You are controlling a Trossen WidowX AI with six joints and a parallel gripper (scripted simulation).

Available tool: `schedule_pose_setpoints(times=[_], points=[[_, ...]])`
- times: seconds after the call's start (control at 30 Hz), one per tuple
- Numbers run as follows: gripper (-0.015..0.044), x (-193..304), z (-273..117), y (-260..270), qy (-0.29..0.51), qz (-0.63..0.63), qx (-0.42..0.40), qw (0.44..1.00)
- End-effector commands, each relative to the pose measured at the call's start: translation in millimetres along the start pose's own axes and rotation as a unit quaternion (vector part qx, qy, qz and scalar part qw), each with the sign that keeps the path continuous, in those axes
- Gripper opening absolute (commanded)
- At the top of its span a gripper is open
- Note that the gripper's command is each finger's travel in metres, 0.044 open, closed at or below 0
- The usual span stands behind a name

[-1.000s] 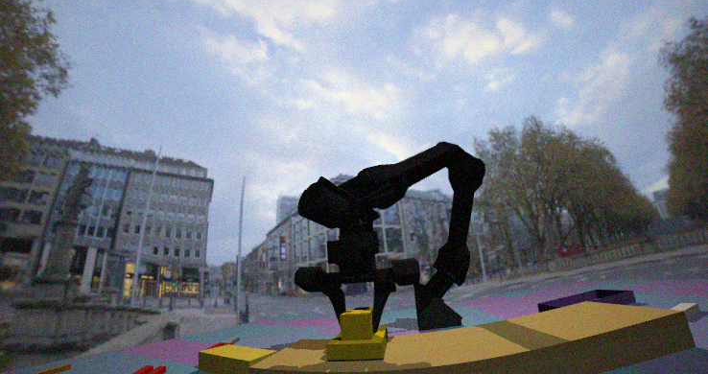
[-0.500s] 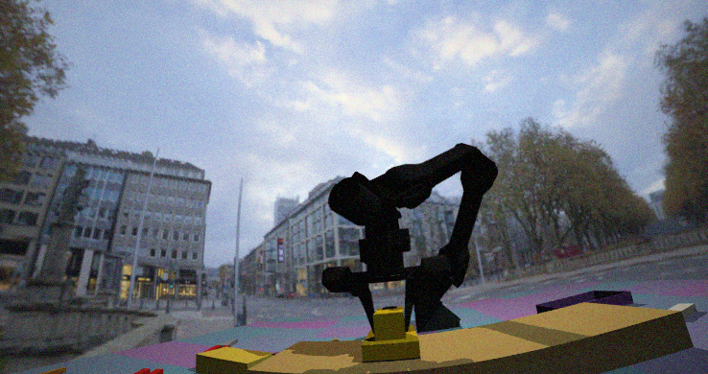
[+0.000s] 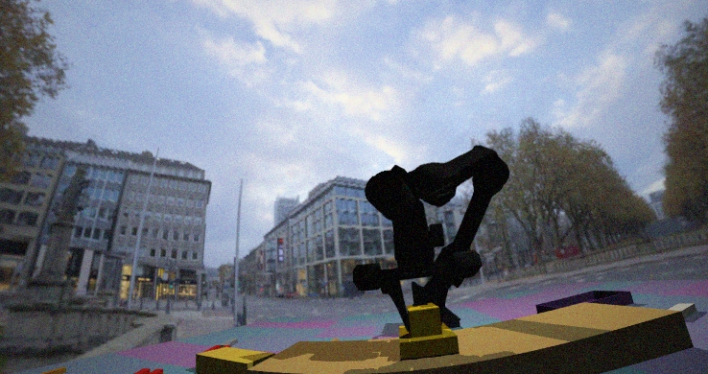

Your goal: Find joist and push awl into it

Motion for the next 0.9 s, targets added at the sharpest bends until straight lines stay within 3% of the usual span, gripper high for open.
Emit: schedule_pose_setpoints(times=[0.0,0.87], points=[[0.0,3,1,13,0.001,-0.001,-0.004,1.0],[0.0,24,1,91,0.002,0.0,-0.005,1.0]])
Point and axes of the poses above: the point midway between the two fingers, 35 mm back from their tips, its own z axis out along the fingers, its own y axis across the jaws, x = y × z, the point moved 2 cm from there along -z, back along the fingers, and after that the axes turned 15 degrees about z, right-handed, at the moved point
